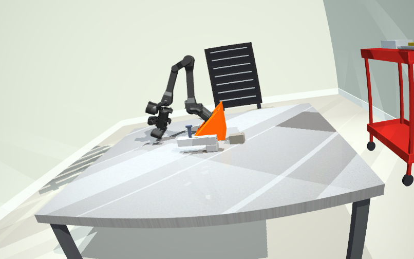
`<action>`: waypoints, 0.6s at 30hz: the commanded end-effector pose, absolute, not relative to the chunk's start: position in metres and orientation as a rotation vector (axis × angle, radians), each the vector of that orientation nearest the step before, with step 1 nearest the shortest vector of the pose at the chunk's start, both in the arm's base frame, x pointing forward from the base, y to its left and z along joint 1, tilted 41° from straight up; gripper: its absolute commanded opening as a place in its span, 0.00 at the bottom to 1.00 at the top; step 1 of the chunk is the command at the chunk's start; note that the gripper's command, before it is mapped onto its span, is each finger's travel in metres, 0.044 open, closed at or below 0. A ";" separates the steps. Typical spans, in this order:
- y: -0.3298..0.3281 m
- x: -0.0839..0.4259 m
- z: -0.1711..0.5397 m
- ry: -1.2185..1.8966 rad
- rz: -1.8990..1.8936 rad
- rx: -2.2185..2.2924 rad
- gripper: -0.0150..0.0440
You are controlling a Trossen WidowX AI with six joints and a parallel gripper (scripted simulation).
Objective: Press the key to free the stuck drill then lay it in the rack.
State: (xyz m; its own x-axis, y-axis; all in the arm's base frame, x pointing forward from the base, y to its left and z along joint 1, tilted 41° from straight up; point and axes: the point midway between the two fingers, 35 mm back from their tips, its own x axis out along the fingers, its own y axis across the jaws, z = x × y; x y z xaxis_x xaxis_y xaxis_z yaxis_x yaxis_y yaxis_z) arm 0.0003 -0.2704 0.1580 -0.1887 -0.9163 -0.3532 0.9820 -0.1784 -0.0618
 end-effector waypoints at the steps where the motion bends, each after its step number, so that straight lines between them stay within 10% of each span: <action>1: -0.272 0.046 0.160 0.375 -1.596 0.319 0.25; 18: -0.171 0.229 0.138 0.873 -0.984 0.268 0.25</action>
State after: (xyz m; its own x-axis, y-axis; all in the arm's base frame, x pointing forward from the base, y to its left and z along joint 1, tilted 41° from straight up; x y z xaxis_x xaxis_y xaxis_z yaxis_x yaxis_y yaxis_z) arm 0.2075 -0.1956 0.1423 0.2432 -0.6588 -0.7119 0.8628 0.4823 -0.1515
